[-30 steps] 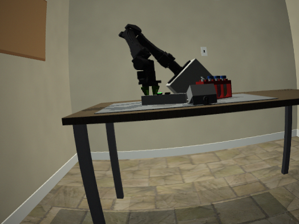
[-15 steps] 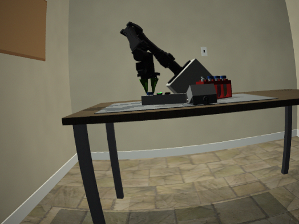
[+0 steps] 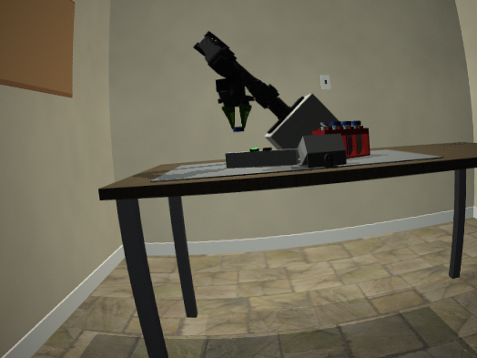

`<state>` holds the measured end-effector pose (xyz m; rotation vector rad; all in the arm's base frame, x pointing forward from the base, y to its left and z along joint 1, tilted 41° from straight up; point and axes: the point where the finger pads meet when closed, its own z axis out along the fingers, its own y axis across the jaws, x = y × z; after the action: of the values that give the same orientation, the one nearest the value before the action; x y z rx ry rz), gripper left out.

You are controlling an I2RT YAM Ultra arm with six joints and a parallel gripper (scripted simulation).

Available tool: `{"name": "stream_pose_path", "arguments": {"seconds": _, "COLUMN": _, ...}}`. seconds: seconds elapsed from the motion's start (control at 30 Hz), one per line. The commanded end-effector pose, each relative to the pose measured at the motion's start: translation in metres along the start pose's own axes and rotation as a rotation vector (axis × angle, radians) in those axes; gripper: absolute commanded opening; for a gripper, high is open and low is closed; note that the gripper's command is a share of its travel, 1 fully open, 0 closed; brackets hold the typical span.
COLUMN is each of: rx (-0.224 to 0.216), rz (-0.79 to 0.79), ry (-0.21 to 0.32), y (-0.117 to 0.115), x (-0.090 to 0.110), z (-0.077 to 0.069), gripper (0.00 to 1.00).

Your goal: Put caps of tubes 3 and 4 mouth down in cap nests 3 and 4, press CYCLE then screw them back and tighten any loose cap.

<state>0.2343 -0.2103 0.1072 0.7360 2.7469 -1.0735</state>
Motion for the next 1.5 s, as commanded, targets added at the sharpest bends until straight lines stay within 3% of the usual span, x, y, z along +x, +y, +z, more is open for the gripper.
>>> {"name": "stream_pose_path", "arguments": {"seconds": 0.0, "rx": 0.002, "rz": 0.004, "ry": 0.014, "y": -0.001, "x": 0.004, "z": -0.019, "gripper": 0.0}}
{"name": "stream_pose_path", "arguments": {"seconds": 0.13, "rx": 0.002, "rz": 0.004, "ry": 0.014, "y": -0.001, "x": 0.004, "z": -0.039, "gripper": 0.0}}
{"name": "stream_pose_path", "arguments": {"seconds": 0.4, "rx": 0.002, "rz": 0.004, "ry": 0.014, "y": -0.001, "x": 0.004, "z": -0.039, "gripper": 0.0}}
{"name": "stream_pose_path", "arguments": {"seconds": 0.7, "rx": -0.004, "rz": -0.657, "ry": 0.015, "y": 0.066, "x": 0.016, "z": -0.039, "gripper": 0.0}}
{"name": "stream_pose_path", "arguments": {"seconds": 0.73, "rx": -0.004, "rz": -0.664, "ry": 0.014, "y": 0.066, "x": 0.016, "z": -0.039, "gripper": 0.0}}
{"name": "stream_pose_path", "arguments": {"seconds": 0.83, "rx": -0.006, "rz": -0.895, "ry": 0.015, "y": 0.09, "x": 0.02, "z": -0.039, "gripper": 0.0}}
{"name": "stream_pose_path", "arguments": {"seconds": 0.93, "rx": -0.007, "rz": -0.914, "ry": 0.014, "y": 0.09, "x": 0.02, "z": -0.039, "gripper": 0.0}}
{"name": "stream_pose_path", "arguments": {"seconds": 1.03, "rx": -0.009, "rz": -1.164, "ry": 0.013, "y": 0.115, "x": 0.024, "z": -0.039, "gripper": 0.0}}
{"name": "stream_pose_path", "arguments": {"seconds": 1.17, "rx": -0.011, "rz": -1.33, "ry": 0.012, "y": 0.132, "x": 0.027, "z": -0.039, "gripper": 0.0}}
{"name": "stream_pose_path", "arguments": {"seconds": 1.27, "rx": -0.012, "rz": -1.561, "ry": 0.012, "y": 0.156, "x": 0.032, "z": -0.039, "gripper": 0.0}}
{"name": "stream_pose_path", "arguments": {"seconds": 1.47, "rx": -0.013, "rz": -1.584, "ry": 0.01, "y": 0.198, "x": 0.039, "z": -0.039, "gripper": 0.0}}
